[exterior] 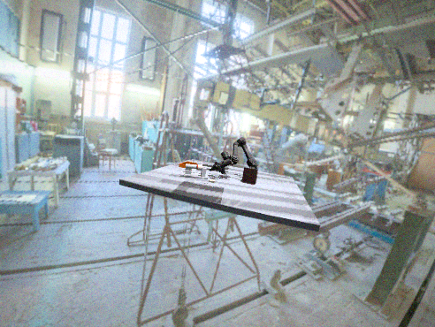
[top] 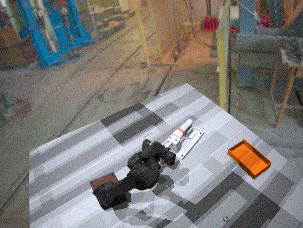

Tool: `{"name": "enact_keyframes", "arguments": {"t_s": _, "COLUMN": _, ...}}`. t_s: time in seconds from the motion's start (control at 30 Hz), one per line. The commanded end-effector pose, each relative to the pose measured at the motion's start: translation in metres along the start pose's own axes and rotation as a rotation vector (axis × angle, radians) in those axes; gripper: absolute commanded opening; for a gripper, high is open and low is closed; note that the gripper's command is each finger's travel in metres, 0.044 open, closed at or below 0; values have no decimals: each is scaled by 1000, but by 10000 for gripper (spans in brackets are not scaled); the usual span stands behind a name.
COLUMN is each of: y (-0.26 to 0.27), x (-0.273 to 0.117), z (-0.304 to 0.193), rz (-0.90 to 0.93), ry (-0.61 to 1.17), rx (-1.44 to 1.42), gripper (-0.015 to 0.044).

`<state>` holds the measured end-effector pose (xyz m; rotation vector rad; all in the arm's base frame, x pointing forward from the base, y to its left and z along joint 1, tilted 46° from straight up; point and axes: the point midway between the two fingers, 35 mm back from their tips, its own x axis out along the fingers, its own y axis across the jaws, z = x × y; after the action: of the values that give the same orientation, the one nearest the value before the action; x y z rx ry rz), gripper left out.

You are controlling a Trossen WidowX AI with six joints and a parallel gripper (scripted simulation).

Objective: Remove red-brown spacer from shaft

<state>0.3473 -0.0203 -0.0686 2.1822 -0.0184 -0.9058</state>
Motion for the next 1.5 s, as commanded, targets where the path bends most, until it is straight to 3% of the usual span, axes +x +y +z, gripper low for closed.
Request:
{"name": "enact_keyframes", "arguments": {"t_s": 0.0, "y": -1, "x": -1, "z": 1, "rz": -2, "ry": -1, "rx": -5, "gripper": 0}}
{"name": "enact_keyframes", "arguments": {"t_s": 1.47, "y": -1, "x": -6, "z": 4, "rz": -3, "ry": -1, "rx": -5, "gripper": 0}}
